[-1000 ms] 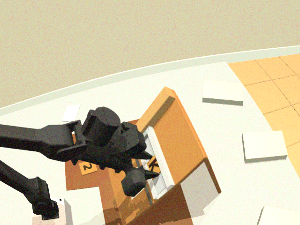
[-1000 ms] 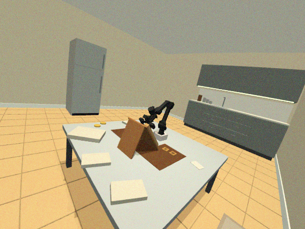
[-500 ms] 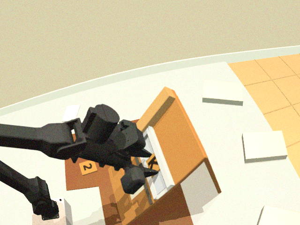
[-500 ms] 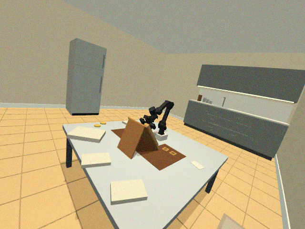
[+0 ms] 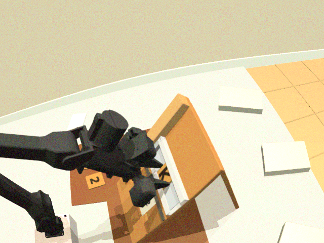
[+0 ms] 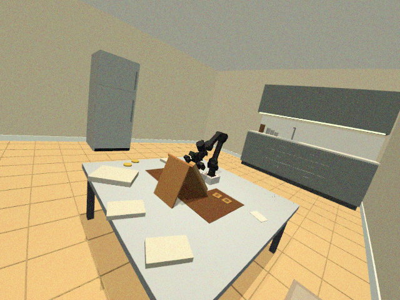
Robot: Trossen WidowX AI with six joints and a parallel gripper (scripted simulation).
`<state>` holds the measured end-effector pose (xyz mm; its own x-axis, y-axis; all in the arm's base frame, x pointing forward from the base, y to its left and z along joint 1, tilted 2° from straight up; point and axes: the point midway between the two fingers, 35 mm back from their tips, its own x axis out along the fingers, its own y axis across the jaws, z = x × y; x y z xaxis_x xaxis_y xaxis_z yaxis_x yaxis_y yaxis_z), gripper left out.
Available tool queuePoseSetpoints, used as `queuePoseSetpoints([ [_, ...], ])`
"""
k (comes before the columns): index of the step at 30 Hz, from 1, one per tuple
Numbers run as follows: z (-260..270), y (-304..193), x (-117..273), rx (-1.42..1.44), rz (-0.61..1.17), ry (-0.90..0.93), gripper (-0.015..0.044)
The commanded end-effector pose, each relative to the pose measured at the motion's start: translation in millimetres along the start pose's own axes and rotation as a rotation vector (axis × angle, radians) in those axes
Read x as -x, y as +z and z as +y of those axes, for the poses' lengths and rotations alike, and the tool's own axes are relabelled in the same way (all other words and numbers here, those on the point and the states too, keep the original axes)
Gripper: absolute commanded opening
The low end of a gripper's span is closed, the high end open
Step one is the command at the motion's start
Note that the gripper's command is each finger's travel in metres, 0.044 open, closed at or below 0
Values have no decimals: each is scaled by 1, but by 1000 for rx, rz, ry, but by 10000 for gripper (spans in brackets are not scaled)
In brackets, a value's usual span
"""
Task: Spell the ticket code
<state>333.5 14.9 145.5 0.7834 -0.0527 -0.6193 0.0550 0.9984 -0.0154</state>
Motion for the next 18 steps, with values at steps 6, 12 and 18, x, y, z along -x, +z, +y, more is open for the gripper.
queuePoseSetpoints([
  [6,6,0,-1,-2,3,-1,0],
  [12,9,1,-1,-3,3,0,0],
  [18,12,1,0,-3,3,0,0],
])
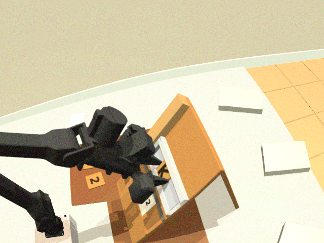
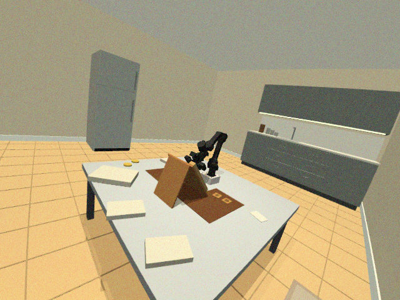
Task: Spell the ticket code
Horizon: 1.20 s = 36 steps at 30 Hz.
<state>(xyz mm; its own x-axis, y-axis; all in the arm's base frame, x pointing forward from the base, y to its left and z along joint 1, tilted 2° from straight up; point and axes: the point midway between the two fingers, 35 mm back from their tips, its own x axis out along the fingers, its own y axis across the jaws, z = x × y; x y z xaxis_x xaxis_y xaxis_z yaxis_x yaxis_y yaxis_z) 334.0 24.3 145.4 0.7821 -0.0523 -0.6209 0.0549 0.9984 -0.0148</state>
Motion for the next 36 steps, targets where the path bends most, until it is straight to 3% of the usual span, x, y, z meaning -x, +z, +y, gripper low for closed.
queuePoseSetpoints([
  [1,3,2,0,-2,1,-1,0],
  [36,23,2,0,-4,1,1,0],
])
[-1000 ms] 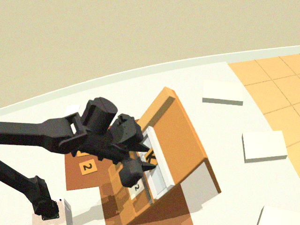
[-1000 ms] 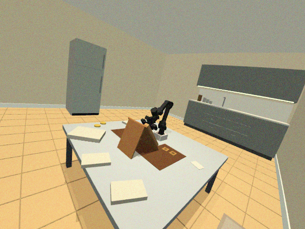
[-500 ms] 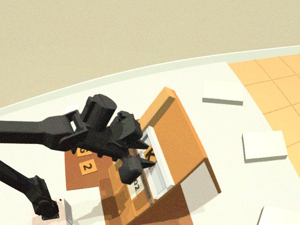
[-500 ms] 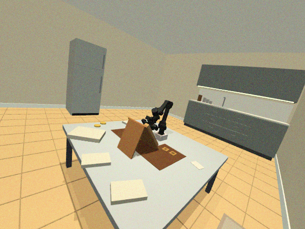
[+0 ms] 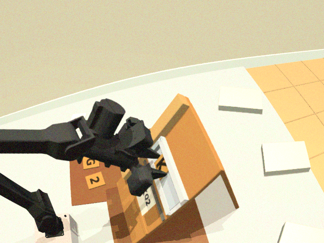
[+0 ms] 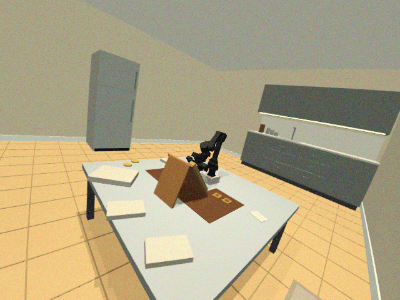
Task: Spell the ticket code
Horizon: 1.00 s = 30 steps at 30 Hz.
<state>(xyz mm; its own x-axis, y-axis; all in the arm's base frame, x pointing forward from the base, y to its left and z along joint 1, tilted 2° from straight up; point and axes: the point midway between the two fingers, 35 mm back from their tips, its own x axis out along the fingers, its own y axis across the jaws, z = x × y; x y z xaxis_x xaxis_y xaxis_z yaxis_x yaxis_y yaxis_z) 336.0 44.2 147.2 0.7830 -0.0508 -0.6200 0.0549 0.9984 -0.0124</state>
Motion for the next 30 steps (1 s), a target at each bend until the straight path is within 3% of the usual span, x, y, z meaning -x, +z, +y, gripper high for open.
queuePoseSetpoints([
  [1,3,0,-1,-2,2,-1,0],
  [30,19,0,-1,-3,2,0,0],
])
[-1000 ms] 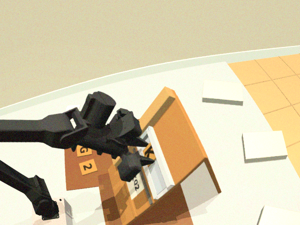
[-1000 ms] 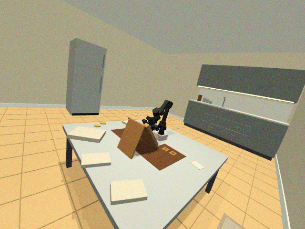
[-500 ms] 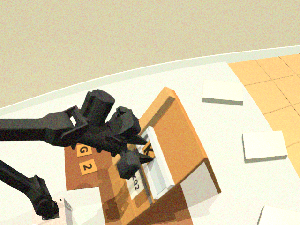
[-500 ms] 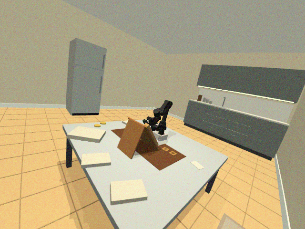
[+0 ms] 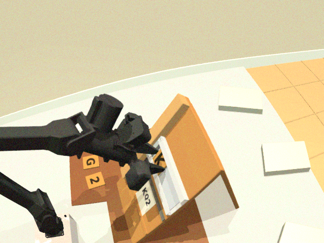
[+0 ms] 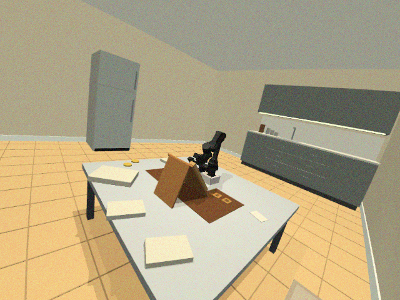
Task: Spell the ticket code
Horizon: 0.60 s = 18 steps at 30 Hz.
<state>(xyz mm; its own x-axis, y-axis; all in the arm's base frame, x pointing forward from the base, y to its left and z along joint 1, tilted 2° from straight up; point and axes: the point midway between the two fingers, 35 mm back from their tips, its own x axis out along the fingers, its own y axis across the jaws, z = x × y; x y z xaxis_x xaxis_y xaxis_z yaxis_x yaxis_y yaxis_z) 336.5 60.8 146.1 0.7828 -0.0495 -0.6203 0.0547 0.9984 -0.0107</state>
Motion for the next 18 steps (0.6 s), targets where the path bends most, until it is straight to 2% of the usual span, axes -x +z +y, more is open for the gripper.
queuePoseSetpoints([
  [1,3,1,-1,-2,2,-1,0],
  [3,3,1,-1,-2,2,-1,0],
  [14,1,0,4,-2,2,-1,289],
  [18,1,0,8,-2,2,-1,295],
])
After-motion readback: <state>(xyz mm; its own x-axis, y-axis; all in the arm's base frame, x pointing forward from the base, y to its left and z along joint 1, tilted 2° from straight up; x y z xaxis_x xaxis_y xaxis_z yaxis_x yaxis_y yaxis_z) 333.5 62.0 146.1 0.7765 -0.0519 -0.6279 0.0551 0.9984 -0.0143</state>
